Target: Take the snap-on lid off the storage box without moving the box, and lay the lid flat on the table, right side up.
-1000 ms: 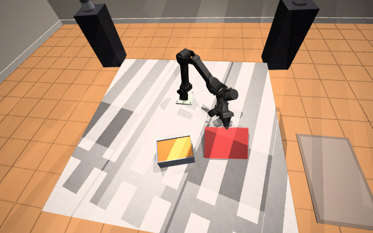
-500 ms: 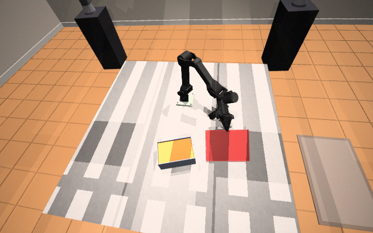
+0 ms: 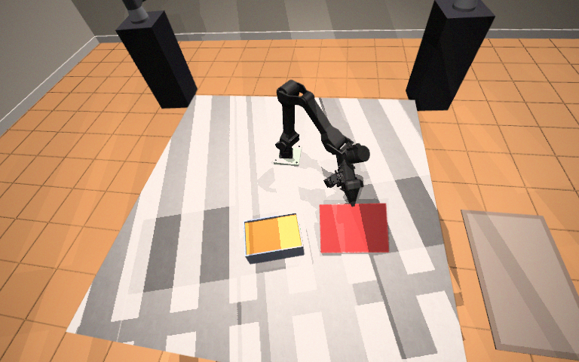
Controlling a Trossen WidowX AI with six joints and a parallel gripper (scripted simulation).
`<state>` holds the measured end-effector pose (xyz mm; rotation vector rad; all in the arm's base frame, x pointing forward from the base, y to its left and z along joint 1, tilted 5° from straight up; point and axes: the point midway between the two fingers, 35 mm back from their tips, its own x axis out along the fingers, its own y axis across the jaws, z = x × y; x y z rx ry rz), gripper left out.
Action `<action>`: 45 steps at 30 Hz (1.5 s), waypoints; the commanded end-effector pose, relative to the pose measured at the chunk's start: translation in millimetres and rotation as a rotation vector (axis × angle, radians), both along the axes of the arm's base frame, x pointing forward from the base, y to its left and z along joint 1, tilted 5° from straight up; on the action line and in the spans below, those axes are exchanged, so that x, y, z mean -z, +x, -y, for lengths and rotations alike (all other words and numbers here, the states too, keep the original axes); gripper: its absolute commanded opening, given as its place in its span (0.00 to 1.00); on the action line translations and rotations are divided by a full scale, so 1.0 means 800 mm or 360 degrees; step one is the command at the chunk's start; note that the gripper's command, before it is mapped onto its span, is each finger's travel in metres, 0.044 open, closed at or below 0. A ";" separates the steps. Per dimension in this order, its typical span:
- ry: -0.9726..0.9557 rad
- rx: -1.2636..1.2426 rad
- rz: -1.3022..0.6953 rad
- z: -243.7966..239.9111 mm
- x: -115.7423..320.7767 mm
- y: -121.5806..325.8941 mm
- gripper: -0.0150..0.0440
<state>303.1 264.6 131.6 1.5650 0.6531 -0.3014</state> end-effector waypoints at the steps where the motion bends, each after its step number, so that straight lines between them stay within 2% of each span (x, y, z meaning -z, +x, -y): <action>1: -0.0050 -0.0011 -0.0048 0.003 0.023 -0.004 0.25; 23: -0.0050 -0.0011 -0.0049 0.001 0.045 -0.003 0.25; 24: -0.0022 -0.0004 -0.0020 -0.002 0.028 0.001 0.30; 33: -0.0049 -0.0011 -0.0048 -0.003 0.025 0.002 0.70; 35: -0.0049 -0.0011 -0.0048 -0.003 0.025 0.002 0.72; 41: -0.0050 -0.0011 -0.0050 0.001 0.029 -0.013 0.99; 45: -0.0050 -0.0011 -0.0051 0.003 0.030 -0.023 1.00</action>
